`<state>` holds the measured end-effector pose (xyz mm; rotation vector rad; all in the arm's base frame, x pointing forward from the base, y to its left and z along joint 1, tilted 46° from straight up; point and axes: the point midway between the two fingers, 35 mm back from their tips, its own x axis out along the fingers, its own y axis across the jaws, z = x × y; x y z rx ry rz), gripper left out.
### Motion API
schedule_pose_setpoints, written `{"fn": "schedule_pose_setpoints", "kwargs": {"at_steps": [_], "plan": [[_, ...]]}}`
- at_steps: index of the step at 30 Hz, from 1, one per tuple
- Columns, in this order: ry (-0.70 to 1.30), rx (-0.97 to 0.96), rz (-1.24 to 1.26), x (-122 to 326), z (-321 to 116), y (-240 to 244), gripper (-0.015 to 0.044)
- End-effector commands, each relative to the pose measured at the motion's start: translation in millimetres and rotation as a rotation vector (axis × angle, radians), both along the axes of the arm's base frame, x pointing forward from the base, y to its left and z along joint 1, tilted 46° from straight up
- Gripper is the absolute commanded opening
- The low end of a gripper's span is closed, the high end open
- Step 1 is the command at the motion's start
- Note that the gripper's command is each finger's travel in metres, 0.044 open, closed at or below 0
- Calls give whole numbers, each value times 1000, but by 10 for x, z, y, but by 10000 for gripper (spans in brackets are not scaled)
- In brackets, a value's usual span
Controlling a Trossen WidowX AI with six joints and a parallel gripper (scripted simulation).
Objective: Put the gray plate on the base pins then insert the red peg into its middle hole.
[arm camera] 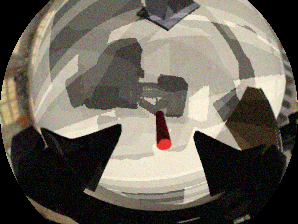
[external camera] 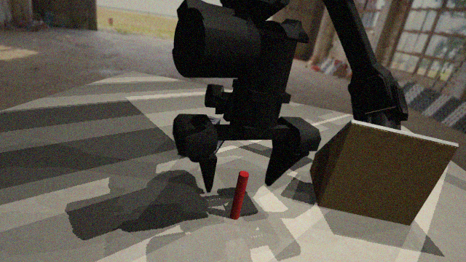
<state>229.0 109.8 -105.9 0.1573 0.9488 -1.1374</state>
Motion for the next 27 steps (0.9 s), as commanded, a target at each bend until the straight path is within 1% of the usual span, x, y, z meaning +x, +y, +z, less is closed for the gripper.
{"fn": "schedule_pose_setpoints", "kwargs": {"at_steps": [1, 8, 24, 27], "plan": [[3, -6, 3, -9, -44, -65, 440], [2, -7, 2, -8, -102, -132, 440], [2, -7, 2, -8, -102, -132, 20], [2, -7, 2, -8, -102, -132, 0]]}}
